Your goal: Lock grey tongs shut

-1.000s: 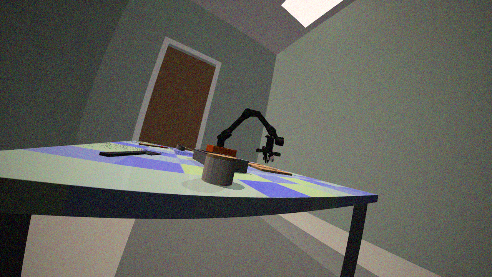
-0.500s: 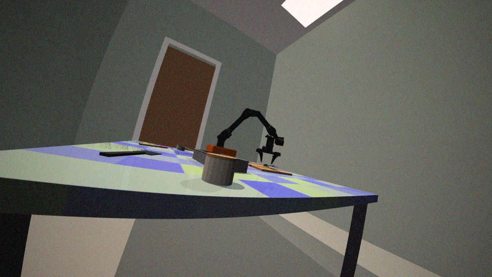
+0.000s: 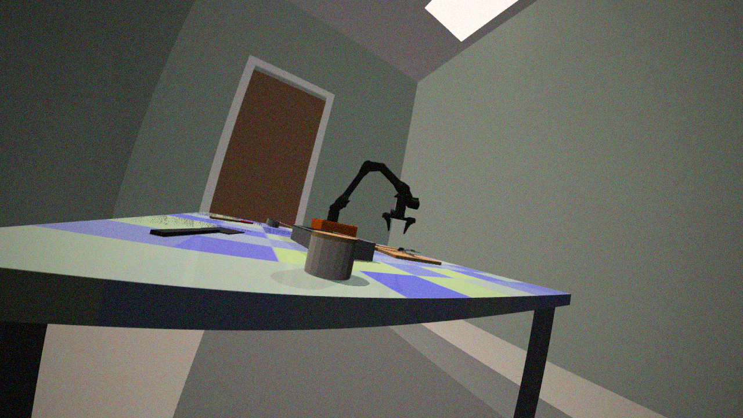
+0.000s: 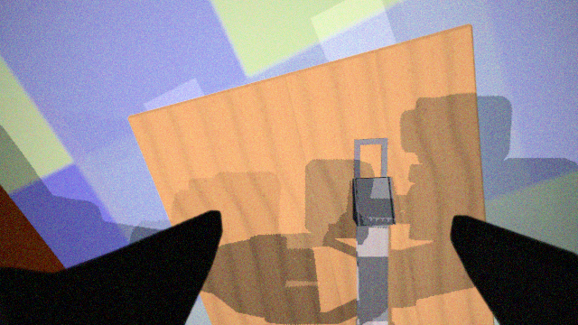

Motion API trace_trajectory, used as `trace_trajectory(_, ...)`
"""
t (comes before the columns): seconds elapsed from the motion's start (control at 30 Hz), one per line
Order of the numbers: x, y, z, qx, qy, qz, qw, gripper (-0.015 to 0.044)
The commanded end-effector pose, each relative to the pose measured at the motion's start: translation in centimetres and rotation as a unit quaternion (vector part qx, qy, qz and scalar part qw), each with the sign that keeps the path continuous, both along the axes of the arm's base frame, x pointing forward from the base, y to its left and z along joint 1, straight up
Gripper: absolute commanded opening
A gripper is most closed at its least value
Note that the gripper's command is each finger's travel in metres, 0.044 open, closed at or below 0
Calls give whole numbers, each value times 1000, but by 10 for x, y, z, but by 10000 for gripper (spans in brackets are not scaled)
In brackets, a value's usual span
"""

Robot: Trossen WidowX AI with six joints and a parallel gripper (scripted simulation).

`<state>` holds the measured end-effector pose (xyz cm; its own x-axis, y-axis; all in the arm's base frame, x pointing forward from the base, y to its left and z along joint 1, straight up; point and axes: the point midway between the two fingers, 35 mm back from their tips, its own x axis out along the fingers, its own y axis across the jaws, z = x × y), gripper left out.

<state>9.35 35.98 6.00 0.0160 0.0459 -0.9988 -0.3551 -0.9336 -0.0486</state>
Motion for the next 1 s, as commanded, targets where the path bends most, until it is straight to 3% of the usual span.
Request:
trace_trajectory(0.0,-34,-6,16,-5,3,-6,1000,440)
trace_trajectory(0.17,-33,-6,19,-5,3,-5,1000,440)
trace_trajectory(0.4,-31,-8,66,3,2,4,1000,440)
trace_trajectory(0.97,-31,-8,66,3,2,4,1000,440)
